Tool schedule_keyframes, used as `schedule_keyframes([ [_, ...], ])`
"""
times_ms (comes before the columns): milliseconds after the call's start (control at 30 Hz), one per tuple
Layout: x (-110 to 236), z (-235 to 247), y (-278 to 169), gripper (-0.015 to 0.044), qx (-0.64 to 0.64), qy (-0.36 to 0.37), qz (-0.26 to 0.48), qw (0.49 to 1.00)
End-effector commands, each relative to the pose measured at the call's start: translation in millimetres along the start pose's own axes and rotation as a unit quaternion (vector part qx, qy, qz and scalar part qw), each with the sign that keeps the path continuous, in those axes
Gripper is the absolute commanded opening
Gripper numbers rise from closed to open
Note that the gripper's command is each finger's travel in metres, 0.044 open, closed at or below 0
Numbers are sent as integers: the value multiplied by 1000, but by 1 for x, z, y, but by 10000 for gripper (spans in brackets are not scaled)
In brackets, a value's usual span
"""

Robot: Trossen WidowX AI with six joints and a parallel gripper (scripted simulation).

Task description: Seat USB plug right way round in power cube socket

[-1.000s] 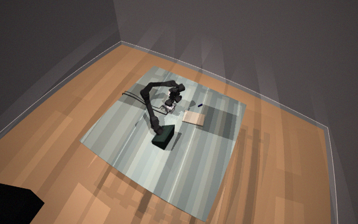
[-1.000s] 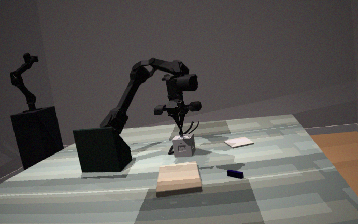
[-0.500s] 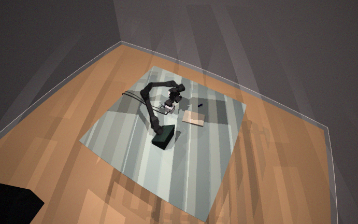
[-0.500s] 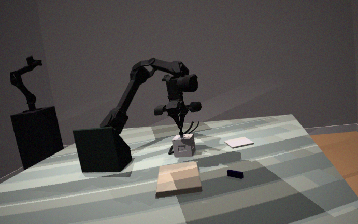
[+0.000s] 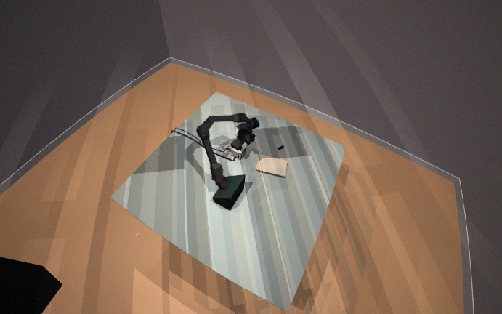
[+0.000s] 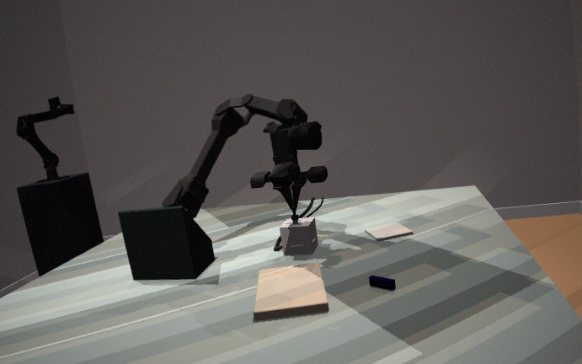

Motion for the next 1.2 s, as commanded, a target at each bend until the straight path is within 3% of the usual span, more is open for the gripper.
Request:
schedule_keyframes([
  [0,-1,0,0,0,-4,2,2,1000],
  [1167,-5,0,0,0,-4,2,2,1000],
])
Point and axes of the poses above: the point midway between the two fingers, 35 mm back from their tips, its own x axis back along the fingers, its own z axis across the jaws, y = z × x, the point moved 8 cm from there along x, back along the fingers, and after that the axes turned 15 degrees about x, right-handed, at the moved point
